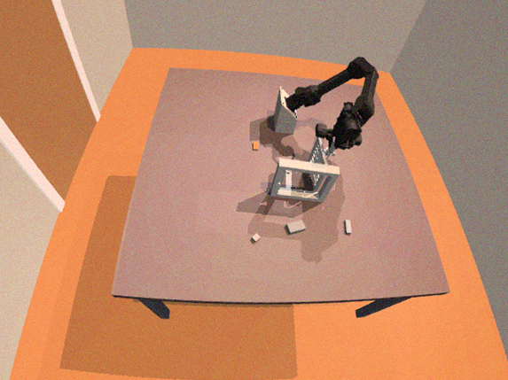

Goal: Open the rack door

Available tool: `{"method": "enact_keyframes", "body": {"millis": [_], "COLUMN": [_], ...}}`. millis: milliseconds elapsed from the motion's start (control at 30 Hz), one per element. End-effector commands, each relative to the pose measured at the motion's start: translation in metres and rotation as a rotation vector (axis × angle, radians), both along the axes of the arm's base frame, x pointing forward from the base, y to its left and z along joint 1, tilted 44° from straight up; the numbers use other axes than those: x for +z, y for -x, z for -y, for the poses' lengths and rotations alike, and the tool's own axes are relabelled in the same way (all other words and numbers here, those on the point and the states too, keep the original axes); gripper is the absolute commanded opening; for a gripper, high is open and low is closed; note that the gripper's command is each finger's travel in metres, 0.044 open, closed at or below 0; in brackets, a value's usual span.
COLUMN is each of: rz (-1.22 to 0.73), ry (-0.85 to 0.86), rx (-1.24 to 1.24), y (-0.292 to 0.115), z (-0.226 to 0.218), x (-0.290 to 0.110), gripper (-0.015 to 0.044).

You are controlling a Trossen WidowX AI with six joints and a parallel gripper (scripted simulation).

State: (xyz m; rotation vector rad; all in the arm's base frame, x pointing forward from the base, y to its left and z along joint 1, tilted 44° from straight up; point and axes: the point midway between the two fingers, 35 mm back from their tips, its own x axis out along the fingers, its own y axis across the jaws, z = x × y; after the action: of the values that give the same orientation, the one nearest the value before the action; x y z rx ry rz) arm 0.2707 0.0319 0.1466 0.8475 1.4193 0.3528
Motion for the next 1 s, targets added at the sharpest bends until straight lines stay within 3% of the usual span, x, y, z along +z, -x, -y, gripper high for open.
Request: {"method": "enact_keyframes", "body": {"millis": [0,567,900,967], "rz": [-0.031,-0.078,-0.078,-0.078], "ry": [-0.011,-0.023,-0.023,-0.023], "rx": [-0.039,-0.089,-0.089,-0.089], "y": [-0.0041,-0.0088,-0.0088,-0.0088], "z": [-0.0041,-0.0103,-0.0103,-0.0101], "x": [0.0061,0.0132,0.0132,0.0133], "gripper": [0.001,0.001,0.0272,0.0282]}}
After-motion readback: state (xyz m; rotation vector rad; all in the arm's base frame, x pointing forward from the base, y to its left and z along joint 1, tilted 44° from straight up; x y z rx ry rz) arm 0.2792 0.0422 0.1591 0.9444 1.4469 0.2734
